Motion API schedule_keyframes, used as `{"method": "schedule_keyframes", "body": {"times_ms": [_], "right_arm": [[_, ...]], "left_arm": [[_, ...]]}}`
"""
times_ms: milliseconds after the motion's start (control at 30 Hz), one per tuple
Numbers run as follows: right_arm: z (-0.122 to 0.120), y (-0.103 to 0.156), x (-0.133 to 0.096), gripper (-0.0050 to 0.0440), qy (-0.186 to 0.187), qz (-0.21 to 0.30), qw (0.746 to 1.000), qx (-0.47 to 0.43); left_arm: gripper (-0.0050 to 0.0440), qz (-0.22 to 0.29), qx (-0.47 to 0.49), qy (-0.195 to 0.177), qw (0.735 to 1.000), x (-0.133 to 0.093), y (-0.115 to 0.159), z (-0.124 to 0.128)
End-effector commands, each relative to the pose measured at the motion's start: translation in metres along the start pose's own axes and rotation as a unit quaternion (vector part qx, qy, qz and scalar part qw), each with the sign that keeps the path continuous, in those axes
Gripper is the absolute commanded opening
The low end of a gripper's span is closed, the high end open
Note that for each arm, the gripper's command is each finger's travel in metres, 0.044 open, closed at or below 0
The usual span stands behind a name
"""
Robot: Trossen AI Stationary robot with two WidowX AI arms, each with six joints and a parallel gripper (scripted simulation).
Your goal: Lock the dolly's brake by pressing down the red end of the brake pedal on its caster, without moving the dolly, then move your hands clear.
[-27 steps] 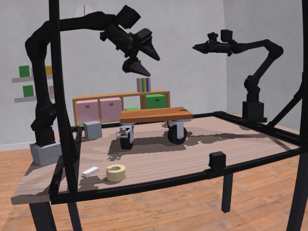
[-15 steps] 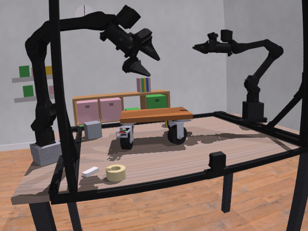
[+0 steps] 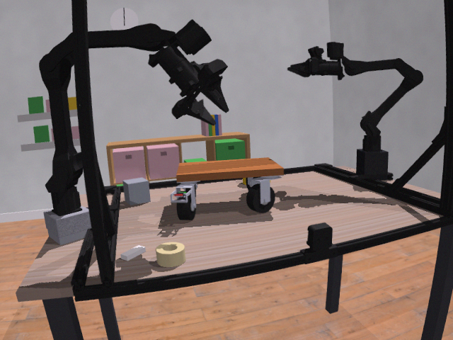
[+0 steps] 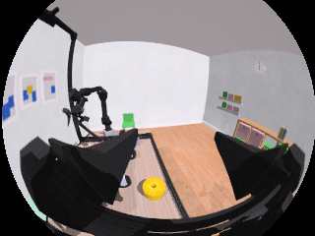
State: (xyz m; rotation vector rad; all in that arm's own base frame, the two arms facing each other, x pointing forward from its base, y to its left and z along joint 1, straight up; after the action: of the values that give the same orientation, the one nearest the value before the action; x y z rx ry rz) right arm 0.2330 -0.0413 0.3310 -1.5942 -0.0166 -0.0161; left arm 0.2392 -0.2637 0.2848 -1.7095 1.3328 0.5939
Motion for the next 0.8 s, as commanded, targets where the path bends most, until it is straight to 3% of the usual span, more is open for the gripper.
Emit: {"method": "schedule_keyframes", "body": {"times_ms": [0,133,200,333,667,767], "right_arm": [[-0.019,-0.017,-0.026,0.044,0.0,-0.004,1.0,-0.005],[-0.03,-0.027,-0.053,0.044,0.0,0.0,1.0,-0.005],[-0.03,-0.027,-0.053,0.044,0.0,0.0,1.0,-0.005],[-0.033,-0.035,-0.081,0.044,0.0,0.004,1.0,-0.004],[-0.003,-0.052,-0.132,0.044,0.0,0.01,1.0,0.002],[-0.001,-0.053,-0.134,0.044,0.0,0.01,1.0,0.003]], "left_arm": [[0.0176,0.027,-0.058,-0.059,0.996,0.019,0.007,0.025],[0.008,0.047,-0.113,-0.113,0.986,0.031,0.014,0.047],[0.008,0.047,-0.113,-0.113,0.986,0.031,0.014,0.047],[0.0,0.062,-0.166,-0.168,0.97,0.041,0.022,0.069],[0.0,0.086,-0.283,-0.304,0.906,0.054,0.045,0.121],[0.0,0.087,-0.288,-0.311,0.902,0.054,0.046,0.124]]}}
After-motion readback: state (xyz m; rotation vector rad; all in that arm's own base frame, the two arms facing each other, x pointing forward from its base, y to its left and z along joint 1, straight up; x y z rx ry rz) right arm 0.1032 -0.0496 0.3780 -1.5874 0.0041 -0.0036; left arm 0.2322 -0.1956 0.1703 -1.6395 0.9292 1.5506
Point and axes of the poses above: on each arm, the point midway between the two fingers, 35 mm back from their tips, its own x axis out along the fingers, its own z axis across the jaws, y = z × x, the point moved 6 cm from there along -x, back along the fingers, and after that the axes turned 1 degree about -x, right-handed, at the moved point
